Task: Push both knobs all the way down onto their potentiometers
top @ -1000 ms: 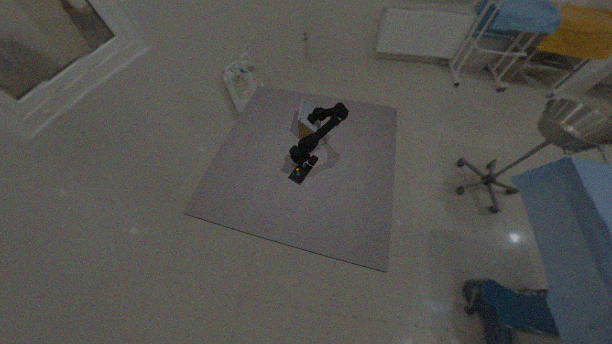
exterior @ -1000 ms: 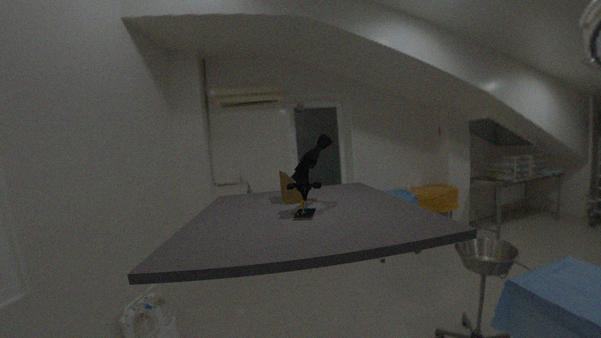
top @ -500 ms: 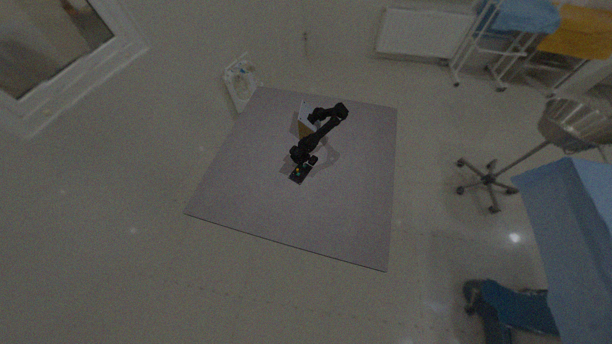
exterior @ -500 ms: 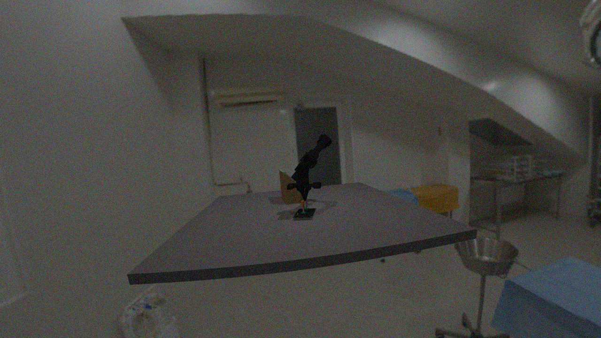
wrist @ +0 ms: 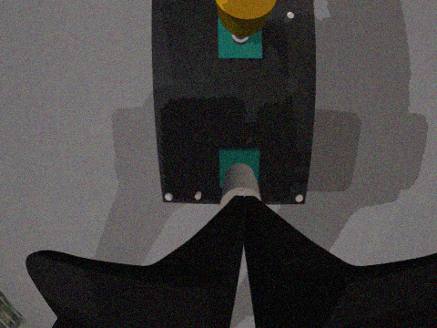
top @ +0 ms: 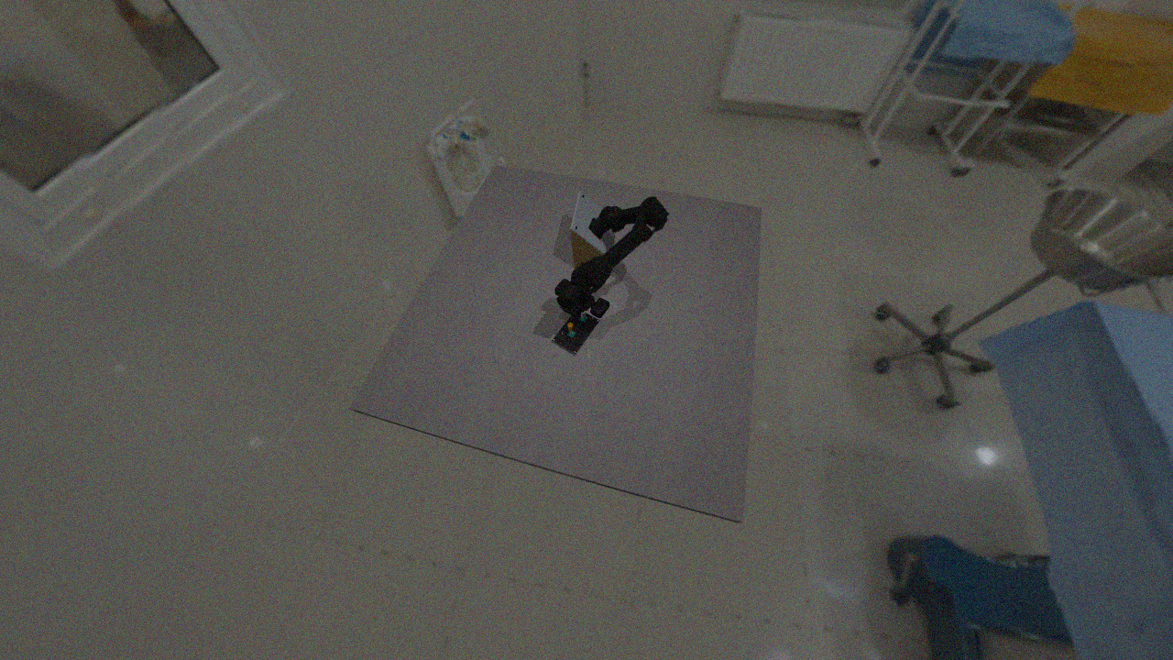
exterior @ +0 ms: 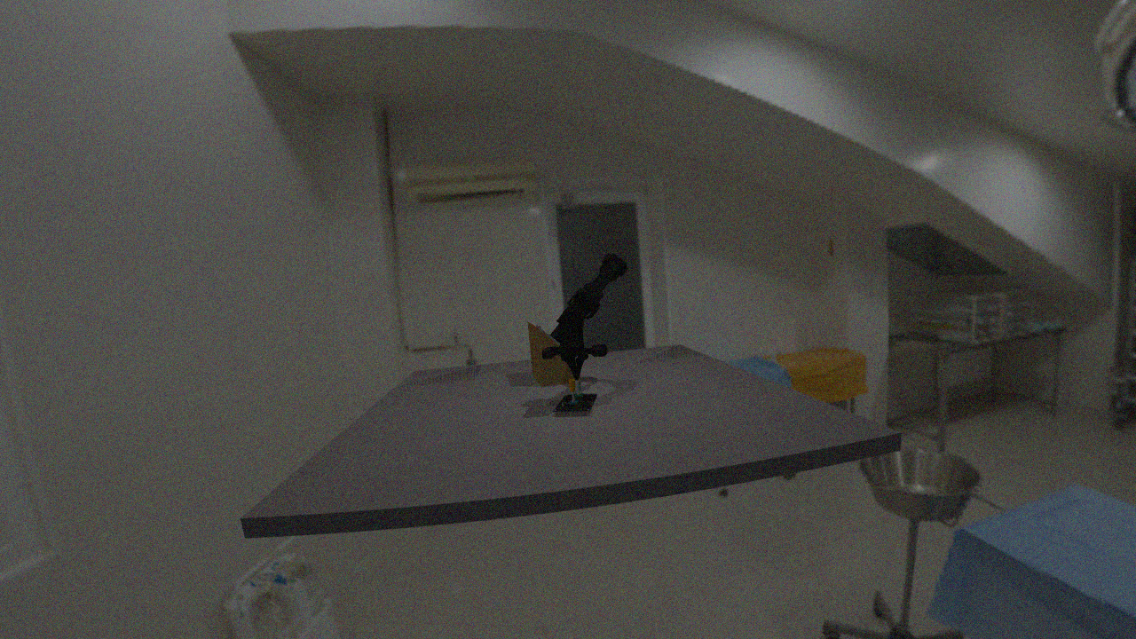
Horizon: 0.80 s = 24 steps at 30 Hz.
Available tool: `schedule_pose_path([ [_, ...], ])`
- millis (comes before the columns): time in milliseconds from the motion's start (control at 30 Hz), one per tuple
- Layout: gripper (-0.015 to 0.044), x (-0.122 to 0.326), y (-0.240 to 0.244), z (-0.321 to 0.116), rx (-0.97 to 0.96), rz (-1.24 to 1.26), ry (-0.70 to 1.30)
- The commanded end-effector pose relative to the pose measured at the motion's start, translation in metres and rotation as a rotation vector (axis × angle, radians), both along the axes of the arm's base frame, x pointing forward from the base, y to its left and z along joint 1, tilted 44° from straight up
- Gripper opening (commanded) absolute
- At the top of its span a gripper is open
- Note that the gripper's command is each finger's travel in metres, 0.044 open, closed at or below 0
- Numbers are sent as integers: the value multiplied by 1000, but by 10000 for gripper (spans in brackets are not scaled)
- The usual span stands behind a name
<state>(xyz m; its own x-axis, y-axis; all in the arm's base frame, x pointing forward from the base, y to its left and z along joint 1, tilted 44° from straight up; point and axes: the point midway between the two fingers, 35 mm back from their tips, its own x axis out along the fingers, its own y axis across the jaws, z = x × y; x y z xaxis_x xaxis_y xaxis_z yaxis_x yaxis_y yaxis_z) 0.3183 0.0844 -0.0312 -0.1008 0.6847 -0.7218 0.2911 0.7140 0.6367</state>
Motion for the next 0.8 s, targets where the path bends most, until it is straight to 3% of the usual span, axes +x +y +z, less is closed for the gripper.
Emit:
schedule_pose_path([
  [0,0,0,7,-4,4,14,-2],
  [767,0,-1,9,-5,4,14,-2],
])
